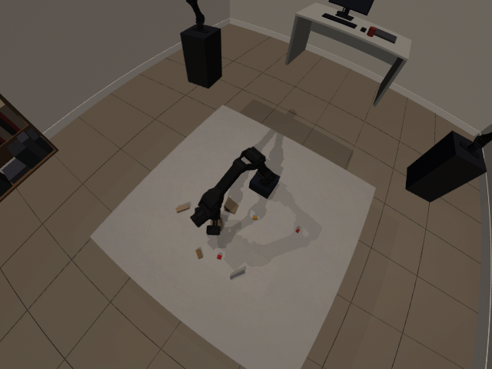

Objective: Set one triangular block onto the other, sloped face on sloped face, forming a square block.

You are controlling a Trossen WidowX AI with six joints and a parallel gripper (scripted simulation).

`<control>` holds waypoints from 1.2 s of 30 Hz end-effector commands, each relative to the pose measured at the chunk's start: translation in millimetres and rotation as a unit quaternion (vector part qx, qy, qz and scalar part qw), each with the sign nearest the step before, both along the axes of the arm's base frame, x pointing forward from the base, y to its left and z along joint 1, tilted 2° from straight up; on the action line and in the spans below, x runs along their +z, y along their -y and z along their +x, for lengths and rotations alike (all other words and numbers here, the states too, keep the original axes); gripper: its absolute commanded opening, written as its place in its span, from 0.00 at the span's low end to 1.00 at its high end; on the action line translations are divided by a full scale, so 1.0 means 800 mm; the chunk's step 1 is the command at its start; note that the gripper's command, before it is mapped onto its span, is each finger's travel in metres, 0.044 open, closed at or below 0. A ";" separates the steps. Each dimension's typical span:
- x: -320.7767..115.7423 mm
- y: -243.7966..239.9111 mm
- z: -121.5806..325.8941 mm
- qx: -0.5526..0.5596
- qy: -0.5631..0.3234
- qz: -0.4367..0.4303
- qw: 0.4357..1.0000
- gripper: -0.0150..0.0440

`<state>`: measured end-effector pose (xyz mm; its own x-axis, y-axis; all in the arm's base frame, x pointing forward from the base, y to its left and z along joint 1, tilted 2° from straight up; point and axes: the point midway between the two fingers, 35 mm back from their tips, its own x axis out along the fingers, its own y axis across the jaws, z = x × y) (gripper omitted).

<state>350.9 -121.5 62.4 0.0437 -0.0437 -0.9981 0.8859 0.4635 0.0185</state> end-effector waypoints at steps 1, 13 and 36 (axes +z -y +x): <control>-0.007 -0.001 0.001 -0.001 0.001 0.003 1.000 1.00; -0.030 -0.001 0.002 0.001 0.000 0.003 1.000 1.00; -0.077 -0.001 0.003 -0.001 0.001 0.003 1.000 1.00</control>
<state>353.4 -121.9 5.1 0.0436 -0.0435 -0.9981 0.8854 0.4645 0.0184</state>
